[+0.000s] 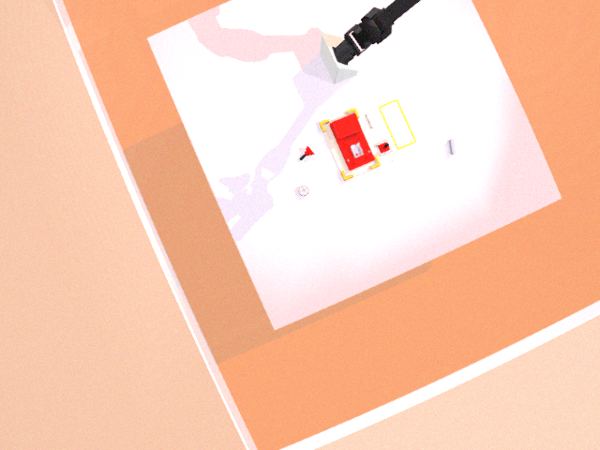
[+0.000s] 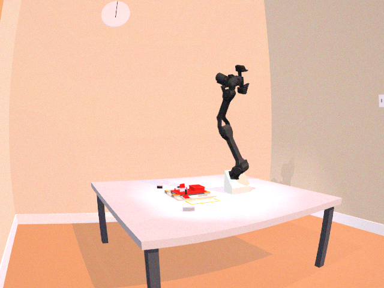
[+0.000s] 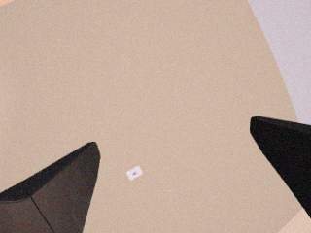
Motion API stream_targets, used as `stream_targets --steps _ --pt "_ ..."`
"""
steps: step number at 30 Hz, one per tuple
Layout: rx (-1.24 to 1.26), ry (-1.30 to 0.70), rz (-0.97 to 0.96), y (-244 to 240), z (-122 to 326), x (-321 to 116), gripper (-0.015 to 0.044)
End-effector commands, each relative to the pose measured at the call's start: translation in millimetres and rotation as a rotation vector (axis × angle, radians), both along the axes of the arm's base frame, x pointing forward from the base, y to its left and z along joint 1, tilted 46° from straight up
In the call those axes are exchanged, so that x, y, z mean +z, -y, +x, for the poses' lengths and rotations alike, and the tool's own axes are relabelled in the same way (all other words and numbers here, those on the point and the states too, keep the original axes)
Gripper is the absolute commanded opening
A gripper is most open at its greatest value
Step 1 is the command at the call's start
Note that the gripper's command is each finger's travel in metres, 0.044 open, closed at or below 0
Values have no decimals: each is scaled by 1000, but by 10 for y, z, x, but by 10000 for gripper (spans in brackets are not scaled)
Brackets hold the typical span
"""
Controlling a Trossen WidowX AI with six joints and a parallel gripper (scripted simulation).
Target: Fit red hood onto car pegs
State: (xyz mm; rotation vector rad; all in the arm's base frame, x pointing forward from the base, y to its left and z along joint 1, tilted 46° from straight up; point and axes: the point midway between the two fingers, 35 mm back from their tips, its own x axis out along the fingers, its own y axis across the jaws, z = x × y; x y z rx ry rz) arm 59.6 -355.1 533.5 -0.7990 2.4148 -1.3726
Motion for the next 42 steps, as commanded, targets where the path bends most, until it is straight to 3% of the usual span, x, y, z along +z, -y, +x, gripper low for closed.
stream_targets --steps 1,15,29,42 --pt "-1 -1 -3 -5 -8 9 440" --pt "-83 -126 -168 -473 -618 636 440" --pt "-421 -145 -347 -1891 -1683 1097 440" --pt "-742 -208 -537 -3314 -1971 1201 440"
